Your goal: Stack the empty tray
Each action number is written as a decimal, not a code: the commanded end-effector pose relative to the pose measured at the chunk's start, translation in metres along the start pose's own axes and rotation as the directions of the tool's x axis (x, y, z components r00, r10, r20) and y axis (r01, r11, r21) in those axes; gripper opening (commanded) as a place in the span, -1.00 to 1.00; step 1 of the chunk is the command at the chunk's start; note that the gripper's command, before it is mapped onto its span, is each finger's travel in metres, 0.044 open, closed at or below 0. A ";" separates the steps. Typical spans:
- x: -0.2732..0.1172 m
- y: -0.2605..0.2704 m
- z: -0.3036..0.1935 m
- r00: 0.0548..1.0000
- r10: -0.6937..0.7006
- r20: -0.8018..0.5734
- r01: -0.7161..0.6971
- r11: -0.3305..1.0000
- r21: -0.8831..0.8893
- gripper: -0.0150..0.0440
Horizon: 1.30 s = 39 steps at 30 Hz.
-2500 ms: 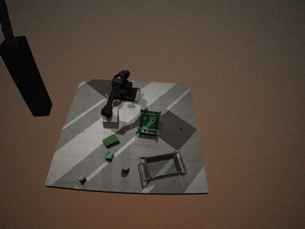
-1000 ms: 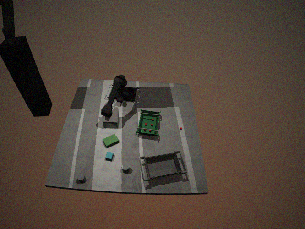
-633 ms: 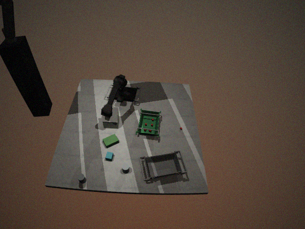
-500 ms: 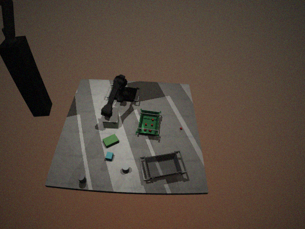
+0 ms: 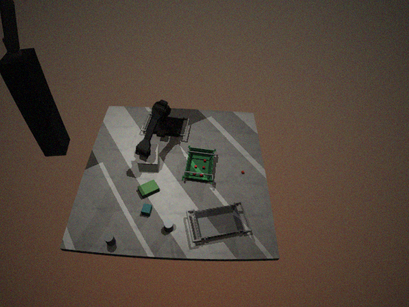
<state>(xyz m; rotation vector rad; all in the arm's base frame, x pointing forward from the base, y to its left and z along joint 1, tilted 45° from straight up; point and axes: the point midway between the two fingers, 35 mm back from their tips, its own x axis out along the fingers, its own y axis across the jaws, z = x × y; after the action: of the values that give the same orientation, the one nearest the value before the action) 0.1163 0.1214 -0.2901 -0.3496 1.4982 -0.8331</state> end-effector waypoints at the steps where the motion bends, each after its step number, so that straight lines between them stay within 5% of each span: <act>1: -0.003 -0.001 0.000 1.000 -0.007 0.001 0.007 1.000 0.001 -0.44; 14: -0.078 0.000 0.000 1.000 -0.006 0.000 0.006 1.000 0.000 -0.49; 39: -0.103 0.008 0.001 1.000 -0.005 0.000 0.005 1.000 0.000 -0.49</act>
<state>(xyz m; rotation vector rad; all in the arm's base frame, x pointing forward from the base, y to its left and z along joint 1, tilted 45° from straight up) 0.1242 0.1722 -0.2275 -0.3979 1.5020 -0.8676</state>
